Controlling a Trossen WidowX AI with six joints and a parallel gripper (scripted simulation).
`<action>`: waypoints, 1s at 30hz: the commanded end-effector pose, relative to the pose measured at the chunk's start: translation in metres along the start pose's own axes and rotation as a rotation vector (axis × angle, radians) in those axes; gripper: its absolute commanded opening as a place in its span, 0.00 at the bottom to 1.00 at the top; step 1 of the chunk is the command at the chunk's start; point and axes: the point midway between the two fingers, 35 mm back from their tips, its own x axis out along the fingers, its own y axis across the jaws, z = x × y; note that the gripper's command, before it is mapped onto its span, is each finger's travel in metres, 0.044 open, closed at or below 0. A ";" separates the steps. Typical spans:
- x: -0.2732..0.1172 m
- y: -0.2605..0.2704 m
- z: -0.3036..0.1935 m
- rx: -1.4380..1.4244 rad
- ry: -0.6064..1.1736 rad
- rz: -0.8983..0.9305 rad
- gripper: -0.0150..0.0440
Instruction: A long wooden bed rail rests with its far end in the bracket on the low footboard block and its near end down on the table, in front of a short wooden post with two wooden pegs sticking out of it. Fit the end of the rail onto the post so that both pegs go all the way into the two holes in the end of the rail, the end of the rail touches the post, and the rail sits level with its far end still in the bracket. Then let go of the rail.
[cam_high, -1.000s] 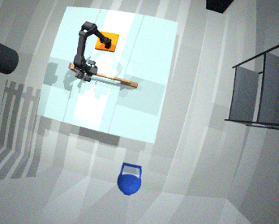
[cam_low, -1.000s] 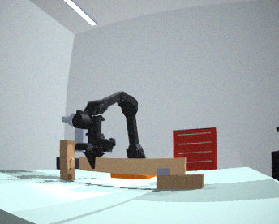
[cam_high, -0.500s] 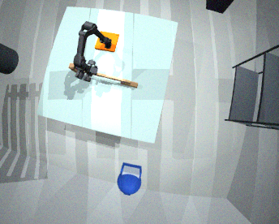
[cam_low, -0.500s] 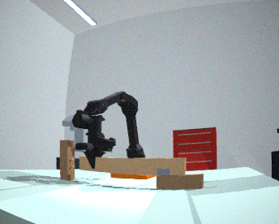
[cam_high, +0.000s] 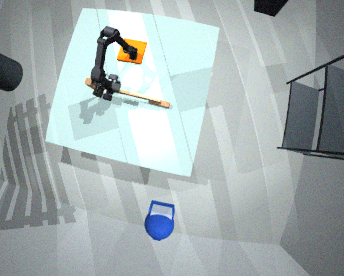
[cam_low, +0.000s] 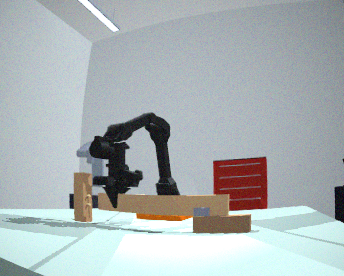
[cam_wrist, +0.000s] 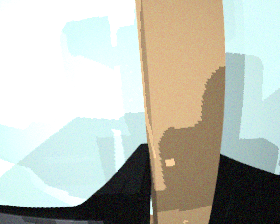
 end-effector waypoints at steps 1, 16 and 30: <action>-0.001 0.000 -0.001 -0.002 -0.002 -0.005 0.25; -0.001 0.000 -0.006 -0.002 -0.001 -0.005 0.25; -0.001 0.000 -0.010 -0.002 -0.001 -0.005 0.25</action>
